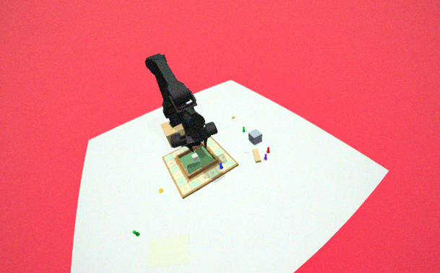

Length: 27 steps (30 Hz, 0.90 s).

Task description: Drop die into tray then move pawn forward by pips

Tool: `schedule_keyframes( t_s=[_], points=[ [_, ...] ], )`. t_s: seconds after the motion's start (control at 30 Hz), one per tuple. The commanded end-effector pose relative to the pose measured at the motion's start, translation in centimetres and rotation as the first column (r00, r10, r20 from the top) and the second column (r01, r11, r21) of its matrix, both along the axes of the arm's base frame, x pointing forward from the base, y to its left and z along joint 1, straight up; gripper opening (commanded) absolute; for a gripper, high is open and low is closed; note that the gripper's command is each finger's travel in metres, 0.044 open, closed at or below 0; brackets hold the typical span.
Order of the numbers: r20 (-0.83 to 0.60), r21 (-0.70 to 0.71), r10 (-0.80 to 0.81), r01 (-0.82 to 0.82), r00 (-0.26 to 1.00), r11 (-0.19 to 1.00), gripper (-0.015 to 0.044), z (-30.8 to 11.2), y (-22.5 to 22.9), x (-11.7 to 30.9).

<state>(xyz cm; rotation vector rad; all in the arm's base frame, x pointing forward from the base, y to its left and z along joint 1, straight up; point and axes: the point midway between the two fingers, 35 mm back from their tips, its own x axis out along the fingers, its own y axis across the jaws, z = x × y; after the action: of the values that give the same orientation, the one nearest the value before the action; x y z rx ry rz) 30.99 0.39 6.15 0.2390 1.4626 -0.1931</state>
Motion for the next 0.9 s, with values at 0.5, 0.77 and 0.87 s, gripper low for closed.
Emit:
schedule_keyframes(
  t_s=[0.5, 0.77, 0.87],
  points=[
    [-0.070, 0.006, -0.476, 0.478, 0.877, 0.879, 0.0200, -2.3, 4.9, 8.0],
    [-0.070, 0.006, -0.476, 0.478, 0.877, 0.879, 0.0200, -3.8, 4.9, 8.0],
    [-0.070, 0.006, -0.476, 0.478, 0.877, 0.879, 0.0200, -4.1, 4.9, 8.0]
  ],
)
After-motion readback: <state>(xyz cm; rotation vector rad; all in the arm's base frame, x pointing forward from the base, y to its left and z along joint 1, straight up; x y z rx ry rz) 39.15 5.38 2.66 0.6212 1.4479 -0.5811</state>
